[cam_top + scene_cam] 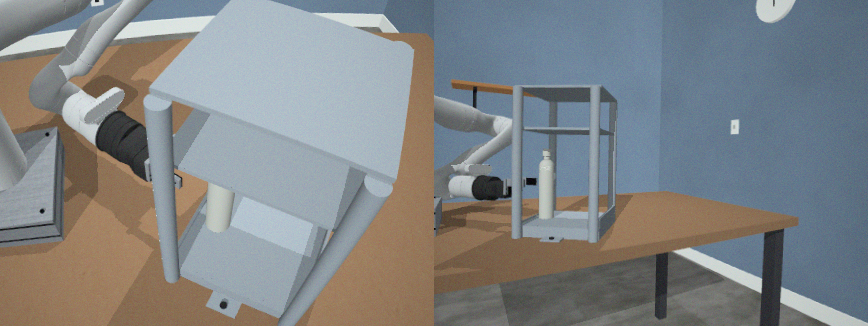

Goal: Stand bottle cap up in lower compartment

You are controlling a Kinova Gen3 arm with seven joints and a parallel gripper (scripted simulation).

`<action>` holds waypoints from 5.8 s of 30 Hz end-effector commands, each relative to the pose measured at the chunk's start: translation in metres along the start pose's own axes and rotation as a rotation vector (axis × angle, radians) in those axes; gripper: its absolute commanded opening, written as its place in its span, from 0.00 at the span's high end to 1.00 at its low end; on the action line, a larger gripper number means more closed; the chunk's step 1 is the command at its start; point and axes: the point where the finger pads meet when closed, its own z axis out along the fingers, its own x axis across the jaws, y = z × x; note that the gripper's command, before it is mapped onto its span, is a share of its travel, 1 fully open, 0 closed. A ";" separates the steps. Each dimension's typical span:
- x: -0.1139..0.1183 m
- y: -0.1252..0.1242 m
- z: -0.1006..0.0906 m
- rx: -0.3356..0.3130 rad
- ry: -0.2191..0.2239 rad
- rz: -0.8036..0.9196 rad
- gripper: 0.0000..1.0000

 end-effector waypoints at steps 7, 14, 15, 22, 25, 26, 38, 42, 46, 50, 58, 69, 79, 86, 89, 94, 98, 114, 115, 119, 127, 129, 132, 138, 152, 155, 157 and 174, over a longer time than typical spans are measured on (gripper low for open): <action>-0.001 0.000 -0.022 -0.001 -0.005 0.000 0.00; -0.001 0.000 -0.040 -0.001 -0.005 0.000 0.00; -0.001 0.000 -0.040 -0.001 -0.005 0.000 0.00; -0.001 0.000 -0.058 -0.001 -0.005 0.000 0.00; -0.001 0.000 -0.063 -0.001 -0.005 0.000 0.00; -0.001 0.000 -0.065 -0.001 -0.005 0.000 0.00; -0.001 0.000 -0.069 -0.001 -0.005 0.000 0.00; -0.001 -0.001 -0.069 -0.001 -0.005 0.000 0.00; -0.001 -0.003 -0.069 -0.001 -0.005 0.000 0.00; -0.001 -0.005 -0.069 -0.001 -0.005 0.000 0.00; -0.001 -0.020 -0.069 -0.001 -0.005 0.000 0.00; -0.001 -0.047 -0.069 -0.001 -0.005 0.000 0.00; -0.001 -0.076 -0.069 -0.001 -0.005 0.000 0.00; -0.001 -0.087 -0.069 -0.001 -0.005 0.000 0.00; -0.001 -0.092 -0.069 -0.001 -0.005 0.000 0.00; -0.001 -0.098 -0.069 -0.001 -0.005 0.000 0.00; -0.001 -0.100 -0.069 -0.001 -0.005 0.000 0.00; -0.001 -0.100 -0.069 -0.001 -0.005 0.000 0.00; -0.001 -0.100 -0.069 -0.001 -0.005 0.000 0.00; -0.001 -0.100 -0.069 -0.001 -0.005 0.000 0.00; -0.001 -0.100 -0.069 -0.001 -0.005 0.000 0.00; -0.001 -0.100 -0.069 -0.001 -0.005 0.000 0.00; -0.001 -0.100 -0.069 -0.001 -0.005 0.000 0.00; -0.001 -0.100 -0.069 -0.001 -0.005 0.000 0.00; -0.001 -0.100 -0.069 -0.001 -0.005 0.000 0.00; -0.001 -0.100 -0.069 -0.001 -0.005 0.000 0.00; -0.001 -0.100 -0.069 -0.001 -0.005 0.000 0.00; -0.001 -0.100 -0.069 -0.001 -0.005 0.000 0.00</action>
